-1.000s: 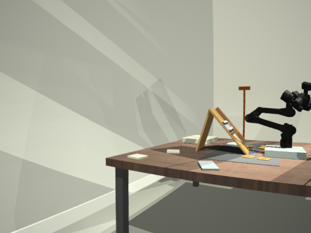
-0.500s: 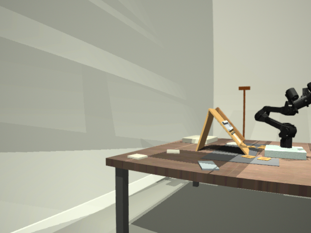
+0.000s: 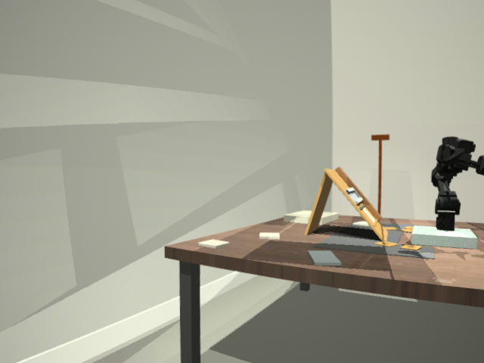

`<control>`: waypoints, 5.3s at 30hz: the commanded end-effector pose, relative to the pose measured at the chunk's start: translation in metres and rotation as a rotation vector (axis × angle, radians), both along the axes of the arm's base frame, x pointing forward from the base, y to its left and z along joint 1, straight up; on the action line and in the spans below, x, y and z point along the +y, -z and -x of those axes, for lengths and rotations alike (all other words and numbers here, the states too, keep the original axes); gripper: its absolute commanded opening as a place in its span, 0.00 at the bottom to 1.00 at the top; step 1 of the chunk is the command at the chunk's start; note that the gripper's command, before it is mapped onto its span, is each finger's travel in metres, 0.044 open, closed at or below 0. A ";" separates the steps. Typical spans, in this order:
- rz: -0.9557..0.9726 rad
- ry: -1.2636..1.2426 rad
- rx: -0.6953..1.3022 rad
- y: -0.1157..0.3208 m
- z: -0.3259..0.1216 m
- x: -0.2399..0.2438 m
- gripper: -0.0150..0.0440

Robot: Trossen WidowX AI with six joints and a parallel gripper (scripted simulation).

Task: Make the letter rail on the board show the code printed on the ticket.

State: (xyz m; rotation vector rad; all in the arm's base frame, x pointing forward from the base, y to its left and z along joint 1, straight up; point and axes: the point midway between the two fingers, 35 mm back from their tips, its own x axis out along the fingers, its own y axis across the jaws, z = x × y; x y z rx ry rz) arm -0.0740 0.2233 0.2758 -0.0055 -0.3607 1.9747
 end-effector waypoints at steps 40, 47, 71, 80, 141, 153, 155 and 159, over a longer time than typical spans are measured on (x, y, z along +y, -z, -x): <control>0.691 1.796 0.466 0.120 -0.288 -0.165 1.00; 1.063 1.501 0.045 0.074 -0.297 -0.165 1.00; 1.089 0.716 -0.758 -0.031 -0.331 -0.181 1.00; 1.089 0.716 -0.758 -0.031 -0.331 -0.181 1.00; 1.716 1.325 0.849 0.219 -0.319 -0.386 0.83; 1.716 1.325 0.849 0.253 -0.320 -0.388 0.83; 1.716 1.325 0.849 0.253 -0.320 -0.388 0.83; 1.716 1.325 0.849 0.253 -0.319 -0.388 0.83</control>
